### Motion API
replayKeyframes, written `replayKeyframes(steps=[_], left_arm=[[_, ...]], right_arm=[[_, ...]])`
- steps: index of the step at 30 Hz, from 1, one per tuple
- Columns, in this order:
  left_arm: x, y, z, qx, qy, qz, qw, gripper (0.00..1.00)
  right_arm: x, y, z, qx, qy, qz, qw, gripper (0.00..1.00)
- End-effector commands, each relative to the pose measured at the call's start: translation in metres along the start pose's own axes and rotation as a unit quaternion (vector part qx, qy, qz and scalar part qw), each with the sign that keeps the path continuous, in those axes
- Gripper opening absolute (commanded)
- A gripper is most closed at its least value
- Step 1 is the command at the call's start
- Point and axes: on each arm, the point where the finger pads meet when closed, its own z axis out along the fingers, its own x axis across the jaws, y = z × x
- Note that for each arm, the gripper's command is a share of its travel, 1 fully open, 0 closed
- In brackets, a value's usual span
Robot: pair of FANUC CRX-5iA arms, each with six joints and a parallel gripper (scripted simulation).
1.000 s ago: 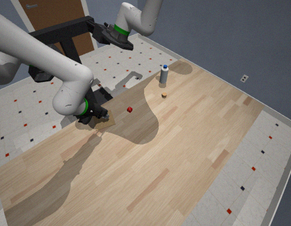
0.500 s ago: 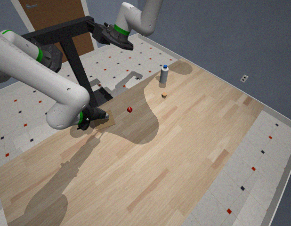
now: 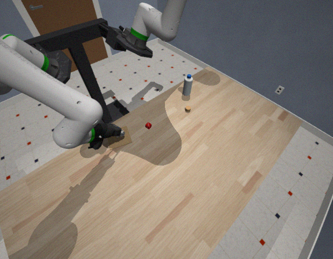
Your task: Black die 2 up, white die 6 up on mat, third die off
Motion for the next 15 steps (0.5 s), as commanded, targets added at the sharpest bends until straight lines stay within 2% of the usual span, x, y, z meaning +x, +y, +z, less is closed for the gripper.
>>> replayKeyframes(steps=[1, 15], left_arm=[[0.0, 0.0002, -0.0009, -0.001, 0.0, 0.0, 1.0, 1.0], [0.0, 0.0002, -0.0009, -0.001, 0.0, 0.0, 1.0, 1.0]], right_arm=[[-0.0008, -0.0003, 0.0002, 0.0, -0.001, 0.0, 1.0, 0.57], [-0.0008, -0.0086, 0.0085, 0.0, -0.001, 0.0, 1.0, 0.57]])
